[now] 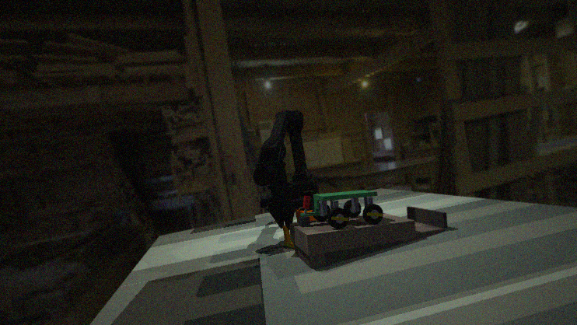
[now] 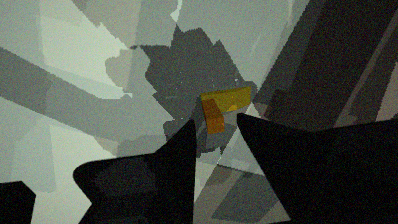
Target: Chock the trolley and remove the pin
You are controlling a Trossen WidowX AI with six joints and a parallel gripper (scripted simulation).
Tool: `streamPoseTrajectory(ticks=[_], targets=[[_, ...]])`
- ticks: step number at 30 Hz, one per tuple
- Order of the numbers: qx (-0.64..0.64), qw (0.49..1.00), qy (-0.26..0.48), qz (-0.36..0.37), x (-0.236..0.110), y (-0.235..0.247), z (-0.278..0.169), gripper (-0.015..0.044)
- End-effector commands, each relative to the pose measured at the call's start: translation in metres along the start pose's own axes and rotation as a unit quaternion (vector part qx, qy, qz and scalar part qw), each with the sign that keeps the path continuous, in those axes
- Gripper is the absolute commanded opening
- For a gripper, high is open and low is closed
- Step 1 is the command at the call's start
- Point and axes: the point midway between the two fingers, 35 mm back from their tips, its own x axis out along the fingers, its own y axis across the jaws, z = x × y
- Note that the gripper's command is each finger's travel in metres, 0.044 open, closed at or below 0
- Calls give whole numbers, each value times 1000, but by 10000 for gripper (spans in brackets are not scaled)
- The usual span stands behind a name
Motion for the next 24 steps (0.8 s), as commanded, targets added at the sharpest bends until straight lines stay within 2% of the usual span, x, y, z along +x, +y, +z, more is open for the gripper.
streamPoseTrajectory(ticks=[1,23,24], targets=[[-2,1000,0,3,5,2,1,190],[-2,1000,0,3,30,2,1,190],[0,1000,0,0,26,0,0,164]])
